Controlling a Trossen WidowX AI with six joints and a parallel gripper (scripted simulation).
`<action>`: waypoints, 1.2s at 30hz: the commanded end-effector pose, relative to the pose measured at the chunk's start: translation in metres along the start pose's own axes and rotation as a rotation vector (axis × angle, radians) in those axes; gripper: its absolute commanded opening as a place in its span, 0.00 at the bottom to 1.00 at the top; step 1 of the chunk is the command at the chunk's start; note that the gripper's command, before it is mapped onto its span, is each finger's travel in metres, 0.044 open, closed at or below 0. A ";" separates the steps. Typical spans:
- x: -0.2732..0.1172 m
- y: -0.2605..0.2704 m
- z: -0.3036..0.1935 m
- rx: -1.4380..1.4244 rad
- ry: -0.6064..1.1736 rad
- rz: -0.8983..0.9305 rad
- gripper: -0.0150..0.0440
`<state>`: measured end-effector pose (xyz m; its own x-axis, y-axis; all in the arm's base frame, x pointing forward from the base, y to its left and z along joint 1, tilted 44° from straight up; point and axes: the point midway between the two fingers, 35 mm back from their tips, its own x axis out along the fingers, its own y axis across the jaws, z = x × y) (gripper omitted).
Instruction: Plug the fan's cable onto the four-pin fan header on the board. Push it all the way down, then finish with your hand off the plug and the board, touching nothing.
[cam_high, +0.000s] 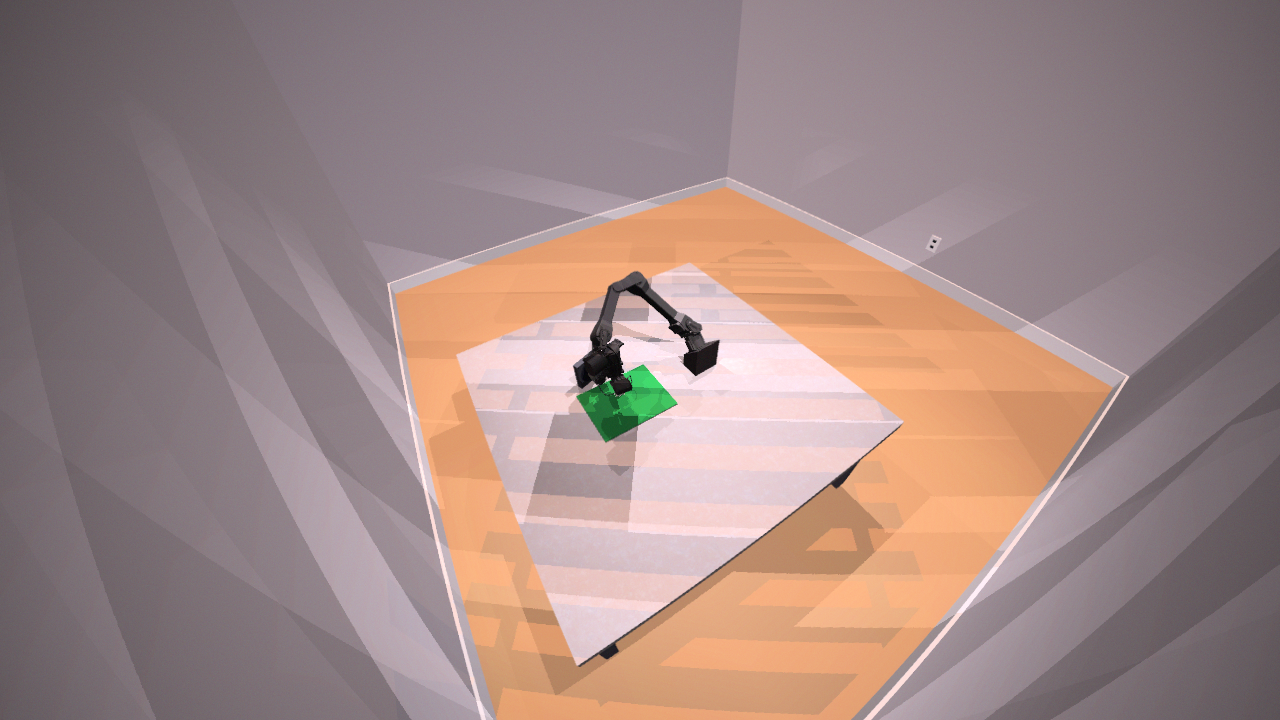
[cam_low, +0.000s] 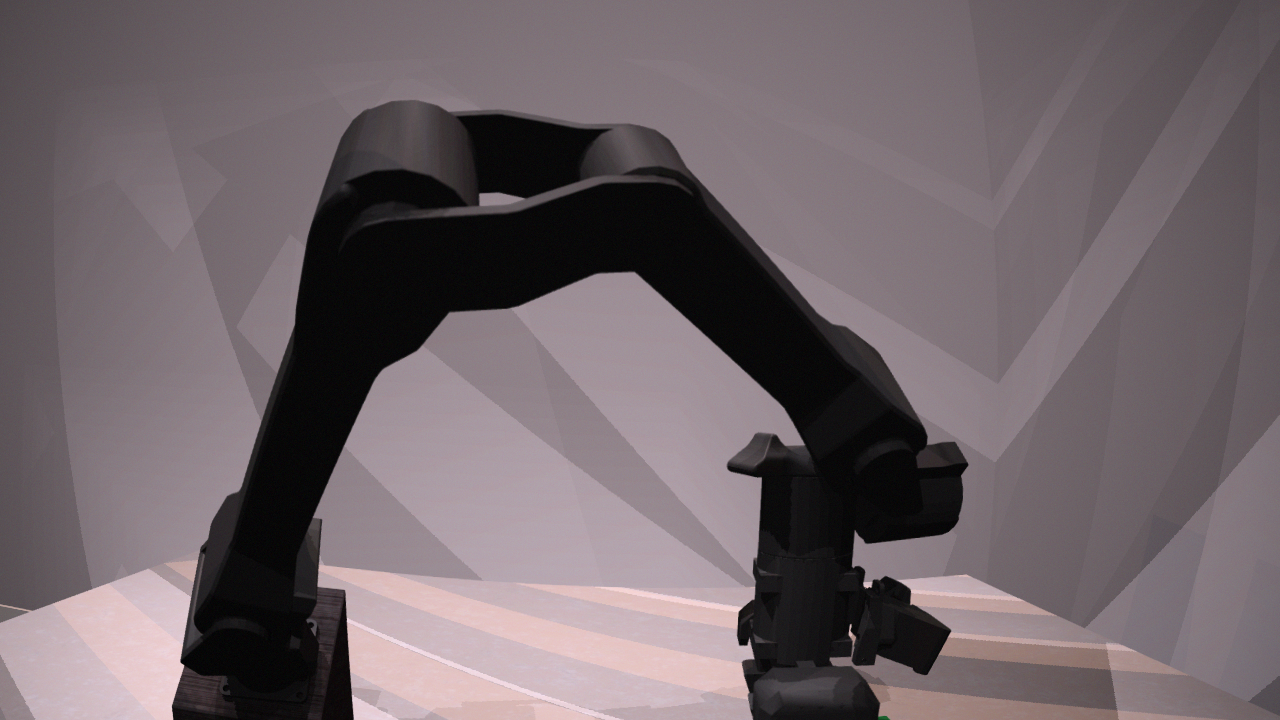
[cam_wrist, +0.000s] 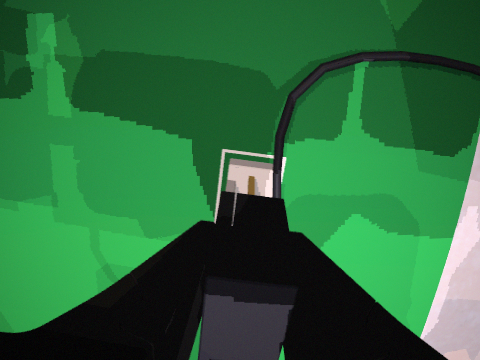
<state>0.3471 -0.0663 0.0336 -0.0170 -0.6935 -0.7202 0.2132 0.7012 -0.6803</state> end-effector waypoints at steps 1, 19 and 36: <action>0.002 0.000 0.000 -0.003 0.000 -0.005 0.25; 0.005 0.000 0.000 -0.003 0.000 -0.005 0.25; 0.006 0.000 0.000 -0.004 0.000 -0.005 0.25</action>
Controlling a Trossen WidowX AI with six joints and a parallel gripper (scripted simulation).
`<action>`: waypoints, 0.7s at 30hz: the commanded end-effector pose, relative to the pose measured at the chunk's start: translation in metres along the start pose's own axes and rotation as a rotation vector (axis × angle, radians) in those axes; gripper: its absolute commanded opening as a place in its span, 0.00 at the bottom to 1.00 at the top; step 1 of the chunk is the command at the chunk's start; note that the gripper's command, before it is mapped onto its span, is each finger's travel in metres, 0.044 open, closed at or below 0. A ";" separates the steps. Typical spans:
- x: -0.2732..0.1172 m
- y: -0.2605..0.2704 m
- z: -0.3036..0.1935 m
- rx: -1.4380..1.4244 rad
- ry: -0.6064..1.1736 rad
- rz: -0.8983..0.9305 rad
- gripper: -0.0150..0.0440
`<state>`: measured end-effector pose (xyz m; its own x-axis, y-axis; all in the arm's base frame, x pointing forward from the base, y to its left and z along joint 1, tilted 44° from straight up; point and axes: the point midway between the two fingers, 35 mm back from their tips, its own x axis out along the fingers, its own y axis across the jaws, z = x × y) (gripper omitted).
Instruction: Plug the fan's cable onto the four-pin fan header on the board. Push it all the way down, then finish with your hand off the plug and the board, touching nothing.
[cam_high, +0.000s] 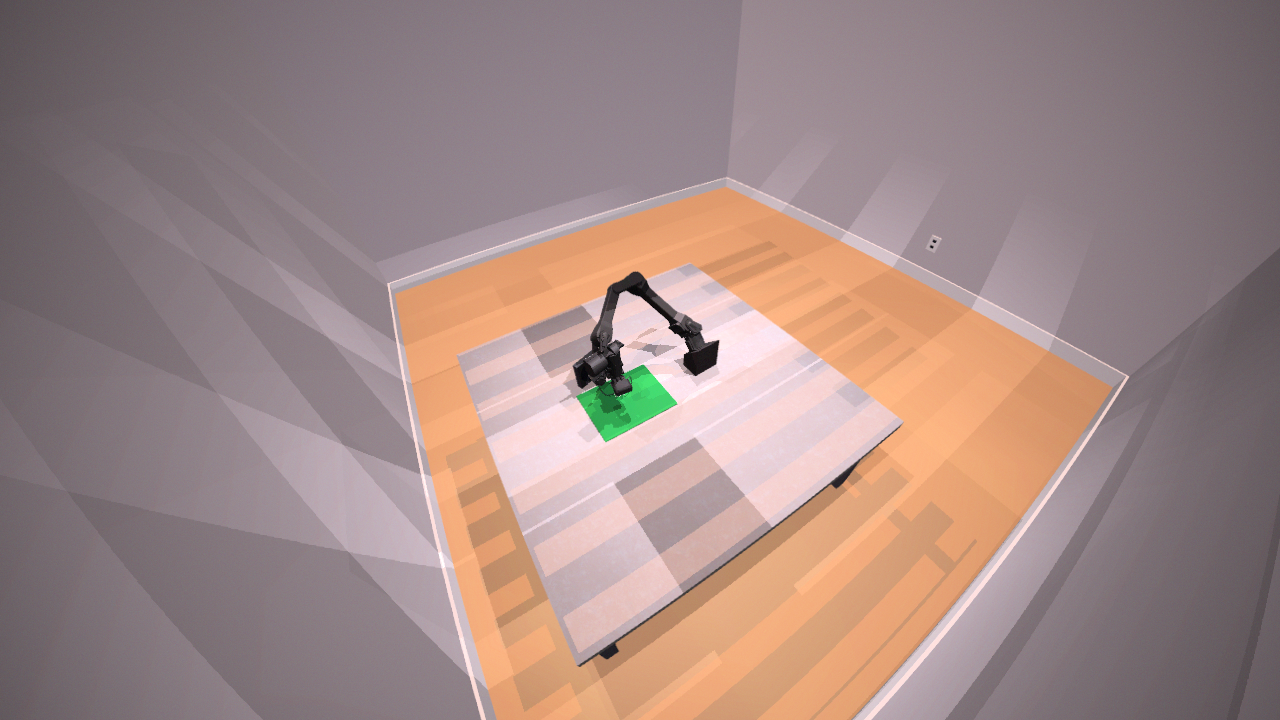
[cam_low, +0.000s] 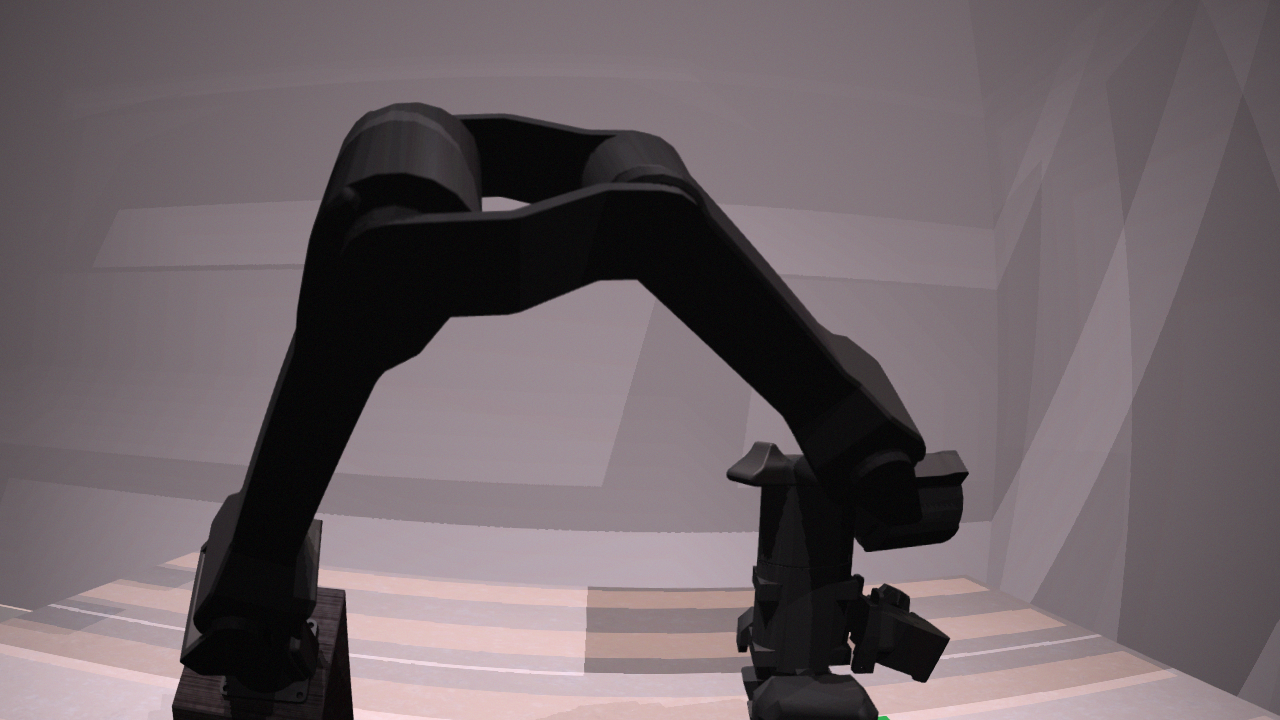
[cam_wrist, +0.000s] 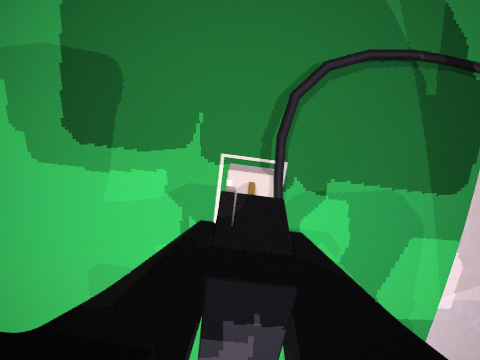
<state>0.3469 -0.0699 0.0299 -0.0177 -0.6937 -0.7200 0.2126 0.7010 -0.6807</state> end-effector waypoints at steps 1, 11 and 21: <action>0.001 0.000 0.000 -0.003 -0.001 -0.005 0.25; 0.007 0.000 0.000 -0.003 -0.001 -0.005 0.25; 0.013 -0.001 0.000 -0.003 -0.001 -0.005 0.25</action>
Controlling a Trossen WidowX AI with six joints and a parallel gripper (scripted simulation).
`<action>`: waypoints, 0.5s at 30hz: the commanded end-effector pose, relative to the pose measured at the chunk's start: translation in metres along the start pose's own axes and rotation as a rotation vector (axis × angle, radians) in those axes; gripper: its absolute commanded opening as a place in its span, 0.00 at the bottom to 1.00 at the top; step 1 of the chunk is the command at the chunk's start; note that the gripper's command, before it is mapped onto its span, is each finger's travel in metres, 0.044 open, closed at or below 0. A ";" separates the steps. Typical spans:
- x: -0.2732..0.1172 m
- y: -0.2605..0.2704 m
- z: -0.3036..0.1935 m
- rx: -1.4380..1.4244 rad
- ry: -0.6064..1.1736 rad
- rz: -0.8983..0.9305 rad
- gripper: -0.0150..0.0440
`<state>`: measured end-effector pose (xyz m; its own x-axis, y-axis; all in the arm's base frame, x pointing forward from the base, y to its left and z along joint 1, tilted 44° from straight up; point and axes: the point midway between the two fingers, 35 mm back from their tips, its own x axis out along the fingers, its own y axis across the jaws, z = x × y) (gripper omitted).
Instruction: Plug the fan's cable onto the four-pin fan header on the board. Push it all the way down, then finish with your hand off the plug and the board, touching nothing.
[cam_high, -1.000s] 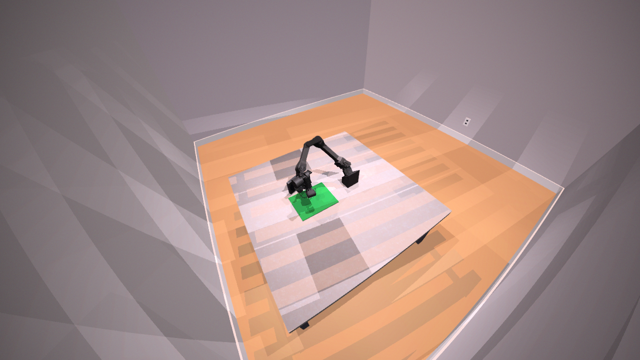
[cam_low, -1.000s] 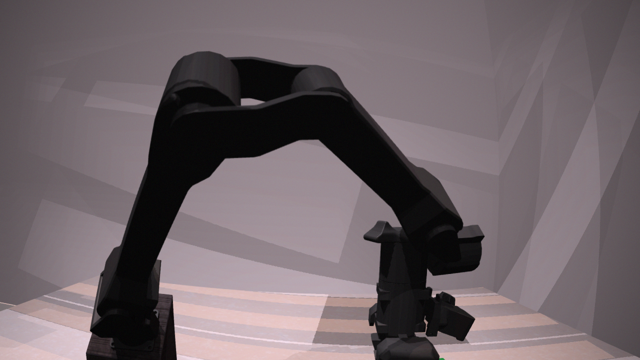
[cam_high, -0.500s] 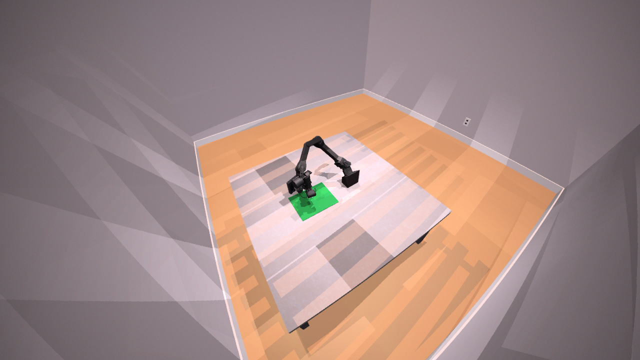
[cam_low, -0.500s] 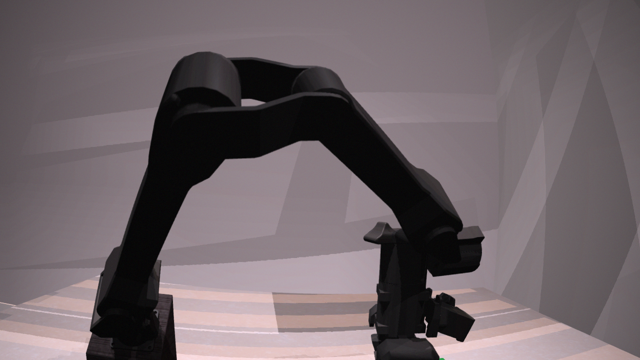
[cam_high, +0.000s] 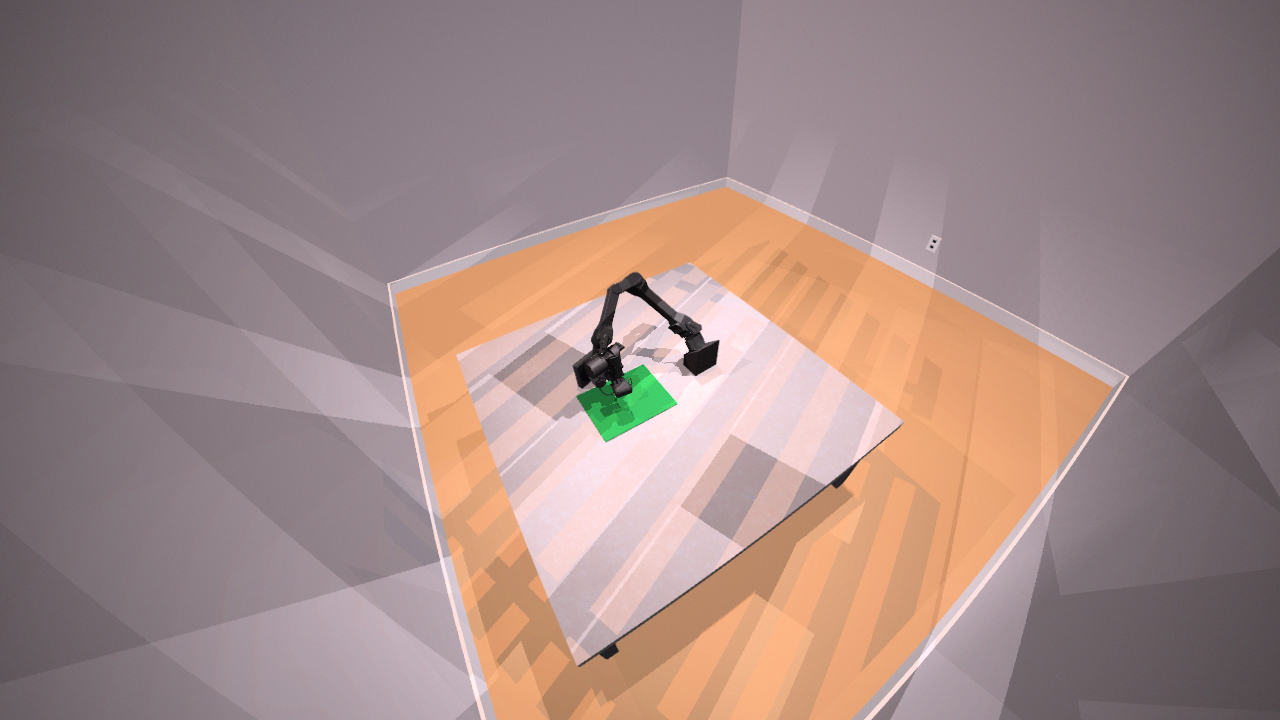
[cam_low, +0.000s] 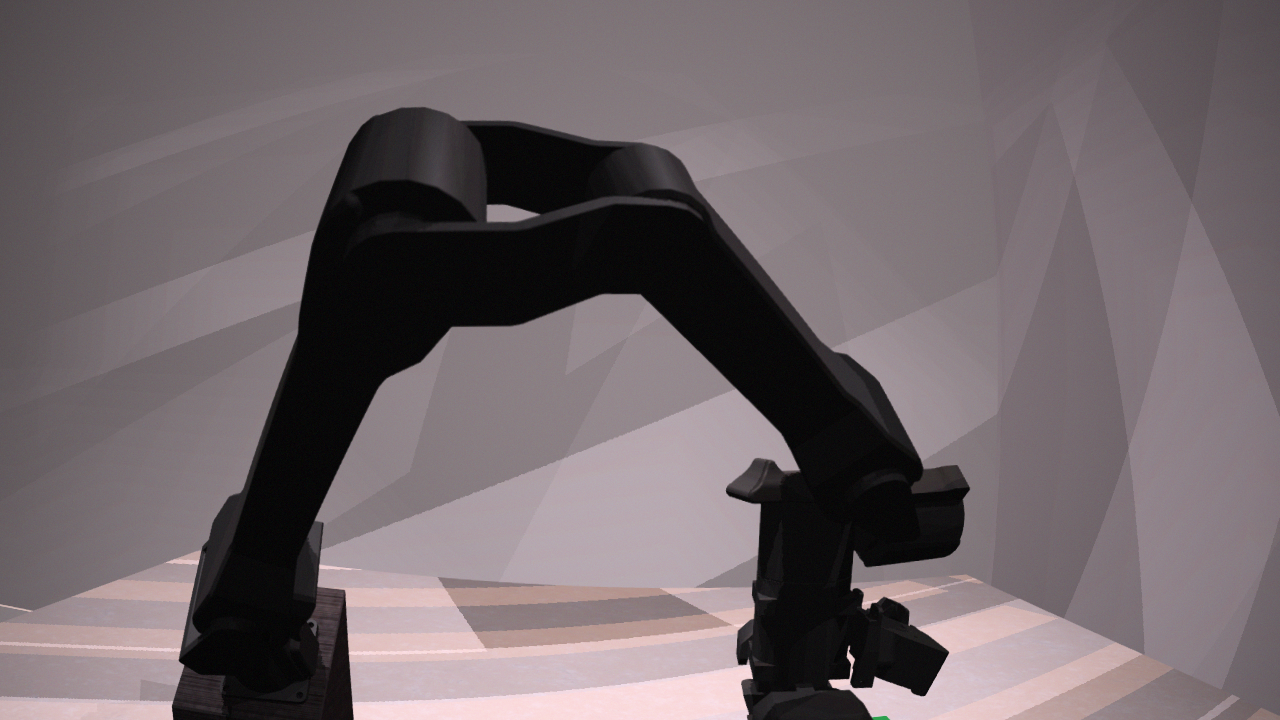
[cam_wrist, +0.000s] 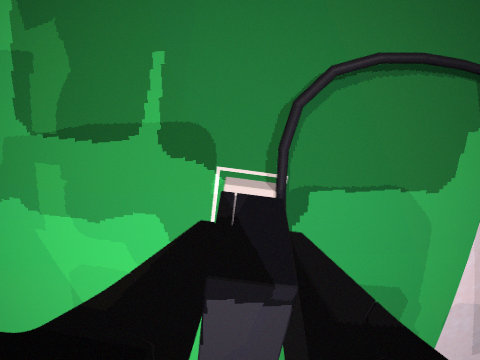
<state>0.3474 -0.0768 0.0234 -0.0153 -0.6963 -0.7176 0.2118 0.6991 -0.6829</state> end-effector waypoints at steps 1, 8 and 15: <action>0.004 0.000 -0.001 -0.002 0.002 -0.002 0.25; 0.007 0.000 -0.001 -0.002 0.002 -0.002 0.25; 0.005 0.000 0.000 0.000 -0.001 -0.001 0.43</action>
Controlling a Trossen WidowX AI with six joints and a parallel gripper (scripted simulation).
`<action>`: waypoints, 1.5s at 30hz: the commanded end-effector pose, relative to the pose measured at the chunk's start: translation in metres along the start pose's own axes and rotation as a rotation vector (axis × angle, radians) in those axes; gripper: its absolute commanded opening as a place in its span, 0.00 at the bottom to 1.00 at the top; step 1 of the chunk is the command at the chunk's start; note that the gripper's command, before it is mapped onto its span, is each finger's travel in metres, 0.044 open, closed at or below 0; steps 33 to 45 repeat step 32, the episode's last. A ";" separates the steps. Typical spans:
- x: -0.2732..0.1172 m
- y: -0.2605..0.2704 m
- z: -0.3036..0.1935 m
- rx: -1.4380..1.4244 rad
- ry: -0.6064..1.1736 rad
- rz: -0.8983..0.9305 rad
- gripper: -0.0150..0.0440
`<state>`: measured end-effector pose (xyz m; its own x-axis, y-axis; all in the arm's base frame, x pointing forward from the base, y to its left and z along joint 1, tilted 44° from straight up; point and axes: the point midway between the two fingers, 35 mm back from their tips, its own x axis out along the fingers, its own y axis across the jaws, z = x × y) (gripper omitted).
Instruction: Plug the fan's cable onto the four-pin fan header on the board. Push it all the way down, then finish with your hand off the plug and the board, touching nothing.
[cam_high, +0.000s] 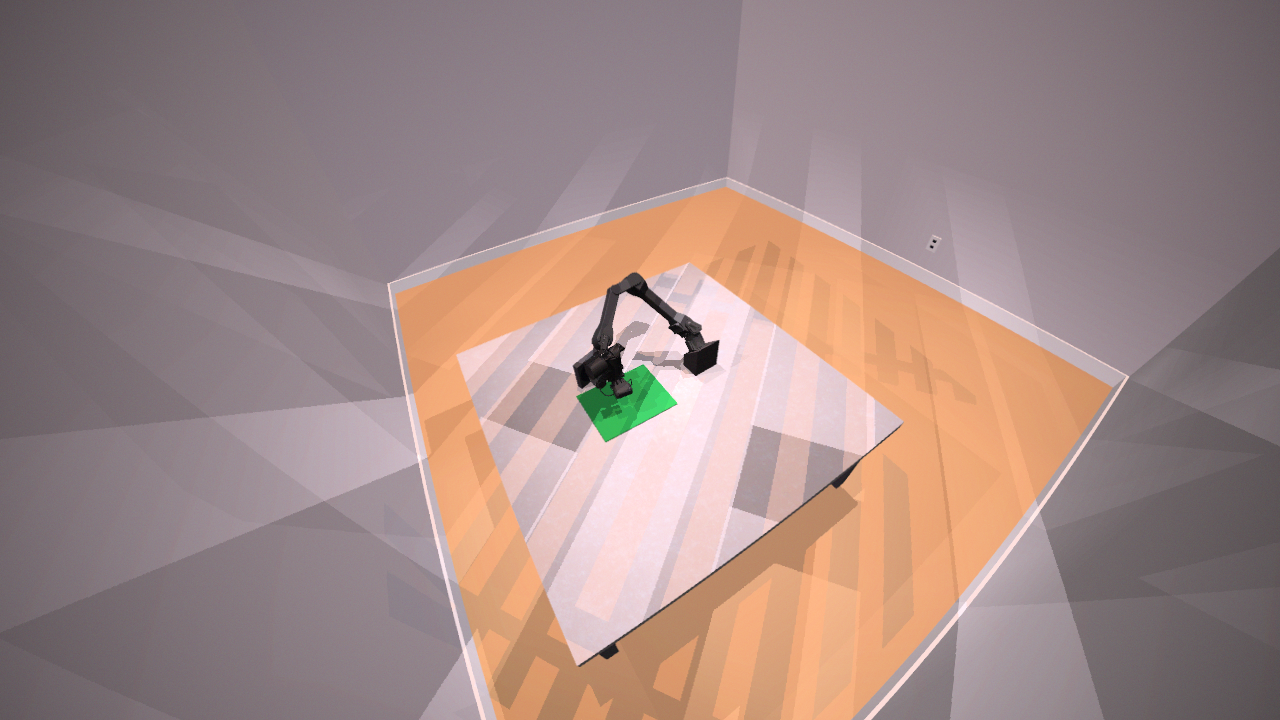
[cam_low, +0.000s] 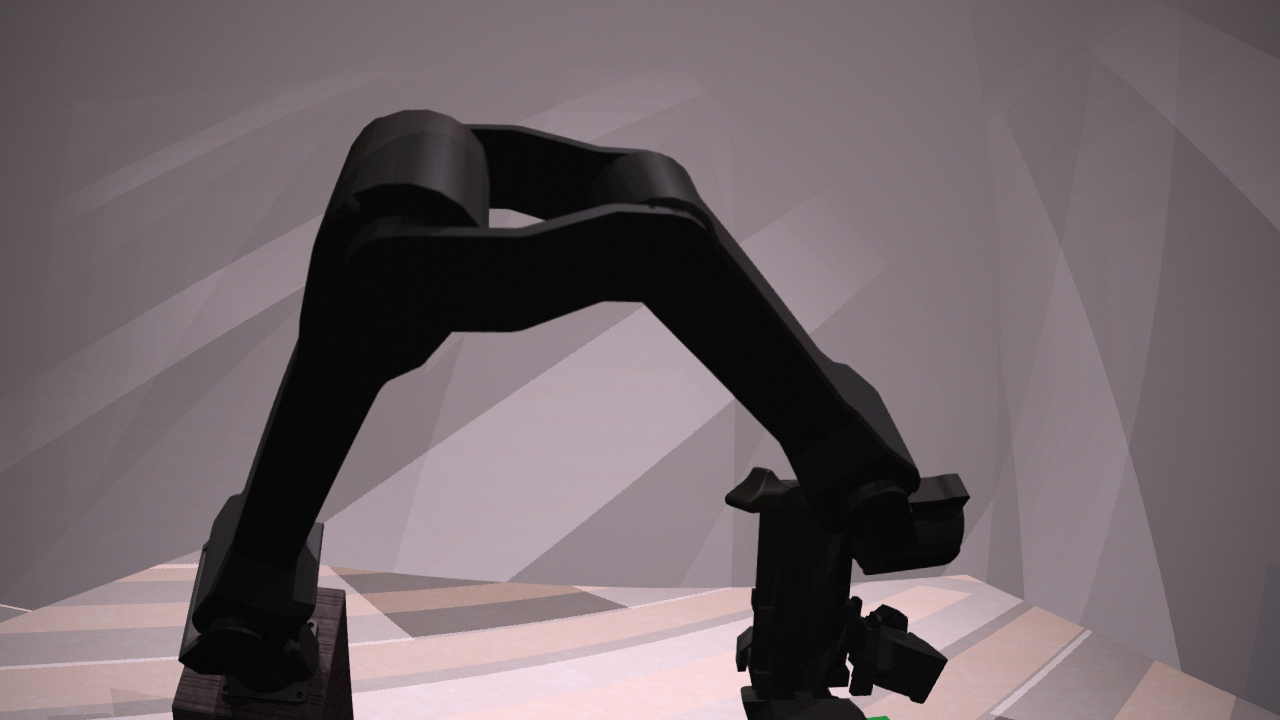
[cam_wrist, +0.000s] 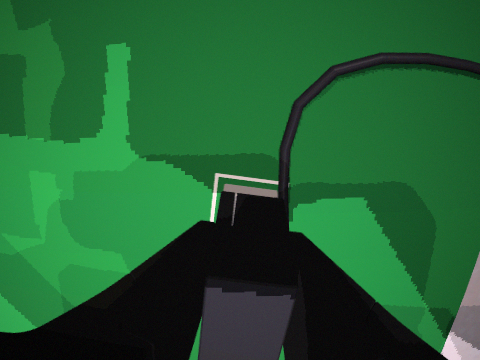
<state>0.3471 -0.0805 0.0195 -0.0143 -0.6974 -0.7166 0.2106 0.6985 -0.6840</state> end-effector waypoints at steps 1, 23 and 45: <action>0.000 0.000 0.000 0.001 0.000 0.000 0.48; -0.058 0.043 0.018 -0.001 0.003 0.006 0.69; -0.057 0.116 0.033 0.002 0.002 0.007 0.69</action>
